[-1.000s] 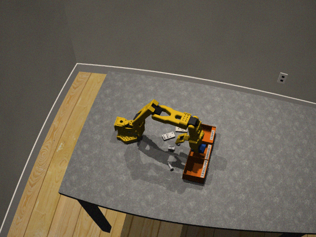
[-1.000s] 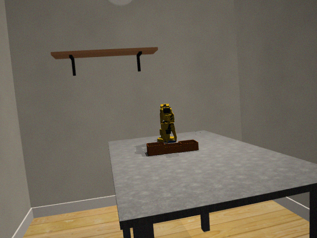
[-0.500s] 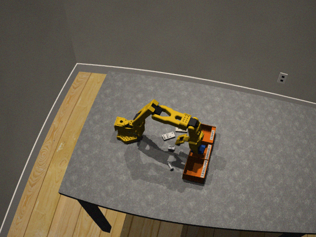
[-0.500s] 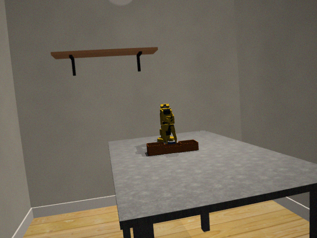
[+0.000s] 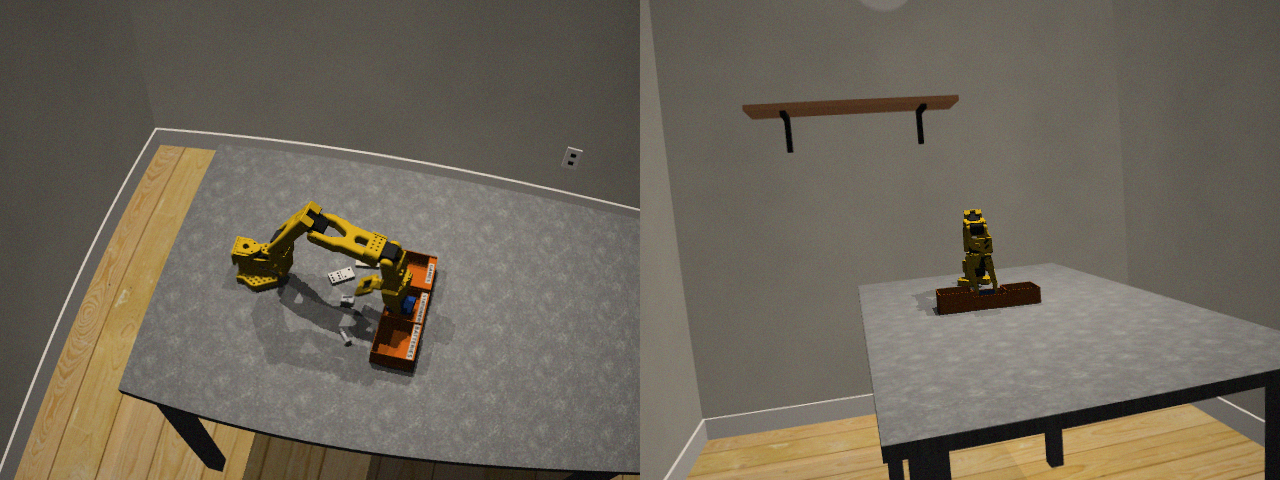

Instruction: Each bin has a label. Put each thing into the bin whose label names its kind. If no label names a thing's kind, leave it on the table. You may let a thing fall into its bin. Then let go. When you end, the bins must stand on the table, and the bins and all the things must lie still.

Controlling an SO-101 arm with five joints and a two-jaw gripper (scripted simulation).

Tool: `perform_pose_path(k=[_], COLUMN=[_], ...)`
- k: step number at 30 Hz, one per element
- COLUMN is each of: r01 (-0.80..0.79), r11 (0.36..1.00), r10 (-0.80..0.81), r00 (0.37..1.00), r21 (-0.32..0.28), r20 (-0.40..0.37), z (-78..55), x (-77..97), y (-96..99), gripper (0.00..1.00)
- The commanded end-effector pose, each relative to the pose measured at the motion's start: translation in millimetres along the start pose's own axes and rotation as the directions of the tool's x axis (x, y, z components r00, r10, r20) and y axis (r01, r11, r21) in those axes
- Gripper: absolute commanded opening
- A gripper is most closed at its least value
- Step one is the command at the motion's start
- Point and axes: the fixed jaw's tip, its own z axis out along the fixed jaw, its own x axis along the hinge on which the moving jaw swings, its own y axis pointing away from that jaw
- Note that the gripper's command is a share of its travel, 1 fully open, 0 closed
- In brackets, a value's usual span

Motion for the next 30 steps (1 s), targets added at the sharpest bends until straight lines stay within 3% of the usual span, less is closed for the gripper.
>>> perform_pose_path(k=[1,4,5,30], r01=[-0.002,-0.002,-0.002,-0.002], r11=[1.000,1.000,1.000,1.000], r10=[0.002,0.002,0.002,0.002], r00=[0.997,0.997,0.993,0.993], r21=[-0.004,-0.004,-0.005,-0.005], r20=[-0.081,-0.081,-0.115,-0.115], z=[-14.7,-14.7,-20.3,-16.2], x=[11.3,11.3,14.5,13.9], y=[2.5,2.5,2.6,2.6], gripper=[0.00,0.00,0.00,0.00])
